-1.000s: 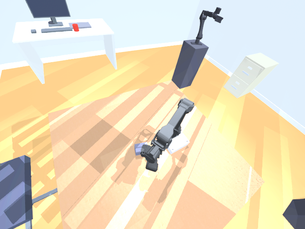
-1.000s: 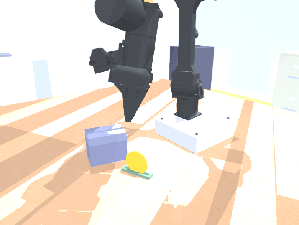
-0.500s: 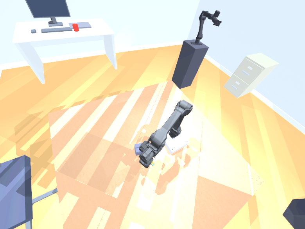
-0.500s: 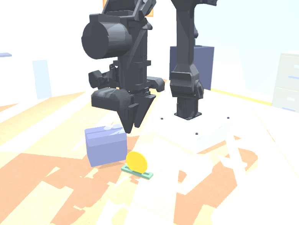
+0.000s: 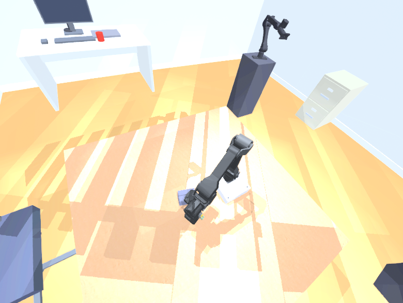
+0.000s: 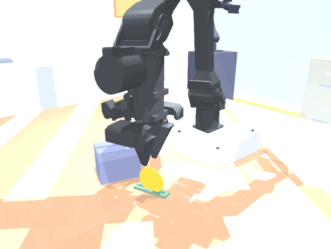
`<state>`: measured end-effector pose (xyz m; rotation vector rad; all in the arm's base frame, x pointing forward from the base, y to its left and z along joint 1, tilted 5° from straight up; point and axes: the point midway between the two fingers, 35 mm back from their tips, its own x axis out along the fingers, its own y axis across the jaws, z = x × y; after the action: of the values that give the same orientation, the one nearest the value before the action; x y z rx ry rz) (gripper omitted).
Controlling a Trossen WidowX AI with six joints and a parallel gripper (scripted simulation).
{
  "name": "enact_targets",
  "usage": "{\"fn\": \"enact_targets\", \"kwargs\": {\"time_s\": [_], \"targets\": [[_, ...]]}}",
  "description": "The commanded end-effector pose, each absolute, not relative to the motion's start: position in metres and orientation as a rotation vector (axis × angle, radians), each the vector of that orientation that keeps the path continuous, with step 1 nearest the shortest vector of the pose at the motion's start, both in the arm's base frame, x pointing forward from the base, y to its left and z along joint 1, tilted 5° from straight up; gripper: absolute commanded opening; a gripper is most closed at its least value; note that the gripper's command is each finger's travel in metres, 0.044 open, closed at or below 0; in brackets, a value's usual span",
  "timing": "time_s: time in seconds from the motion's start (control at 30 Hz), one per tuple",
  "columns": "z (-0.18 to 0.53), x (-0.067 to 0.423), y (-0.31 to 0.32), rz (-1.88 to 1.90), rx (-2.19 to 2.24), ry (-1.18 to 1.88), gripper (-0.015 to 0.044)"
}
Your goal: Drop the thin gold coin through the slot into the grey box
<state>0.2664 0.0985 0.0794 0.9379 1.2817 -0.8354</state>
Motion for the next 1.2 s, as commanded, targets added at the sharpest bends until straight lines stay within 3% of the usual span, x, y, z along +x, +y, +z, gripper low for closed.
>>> {"fn": "enact_targets", "kwargs": {"time_s": [0.0, 1.17], "targets": [[0.071, 0.266, 0.099, -0.842, 0.938, 1.290, 0.0161], [0.018, 0.269, 0.099, -0.842, 0.938, 1.290, 0.0161]]}}
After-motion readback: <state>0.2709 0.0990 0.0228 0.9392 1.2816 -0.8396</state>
